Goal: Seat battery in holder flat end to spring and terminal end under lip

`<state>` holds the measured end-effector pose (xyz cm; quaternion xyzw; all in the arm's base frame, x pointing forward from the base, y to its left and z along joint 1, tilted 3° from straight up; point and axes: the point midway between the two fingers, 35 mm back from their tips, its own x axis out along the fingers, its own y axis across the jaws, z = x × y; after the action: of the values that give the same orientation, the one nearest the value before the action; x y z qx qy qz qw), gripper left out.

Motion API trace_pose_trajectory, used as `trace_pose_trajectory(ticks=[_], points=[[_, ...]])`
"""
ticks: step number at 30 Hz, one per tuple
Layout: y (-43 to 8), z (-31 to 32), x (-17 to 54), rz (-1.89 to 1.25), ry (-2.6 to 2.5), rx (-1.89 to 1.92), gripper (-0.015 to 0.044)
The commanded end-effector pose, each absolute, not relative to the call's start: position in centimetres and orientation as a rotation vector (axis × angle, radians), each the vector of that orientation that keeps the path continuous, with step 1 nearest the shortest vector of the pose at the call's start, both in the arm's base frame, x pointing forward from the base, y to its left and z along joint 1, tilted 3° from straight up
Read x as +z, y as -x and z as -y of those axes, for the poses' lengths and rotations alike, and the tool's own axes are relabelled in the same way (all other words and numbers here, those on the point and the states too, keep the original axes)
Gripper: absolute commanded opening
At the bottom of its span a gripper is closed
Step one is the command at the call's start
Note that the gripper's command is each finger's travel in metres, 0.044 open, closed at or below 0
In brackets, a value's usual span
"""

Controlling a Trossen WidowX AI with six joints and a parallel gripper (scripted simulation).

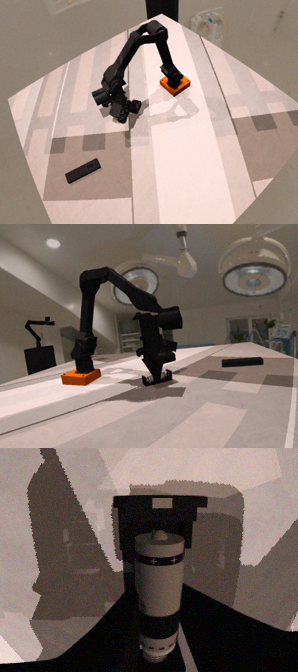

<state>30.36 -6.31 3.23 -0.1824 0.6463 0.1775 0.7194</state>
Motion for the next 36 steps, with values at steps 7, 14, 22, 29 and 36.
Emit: trace_pose_trajectory(ticks=[7, 14, 22, 29, 36], points=[[-30.0, 6.4, 3.1, -1.48, 0.413, 0.381, 0.007], [-30.6, 6.0, 3.1, -1.481, 0.414, 0.38, 0.007], [-31.4, 5.6, 3.2, -1.482, 0.416, 0.378, 0.007], [-31.5, 5.6, 3.2, -1.484, 0.418, 0.376, 0.007], [-31.5, 5.5, 3.2, -1.488, 0.42, 0.375, 0.007]])
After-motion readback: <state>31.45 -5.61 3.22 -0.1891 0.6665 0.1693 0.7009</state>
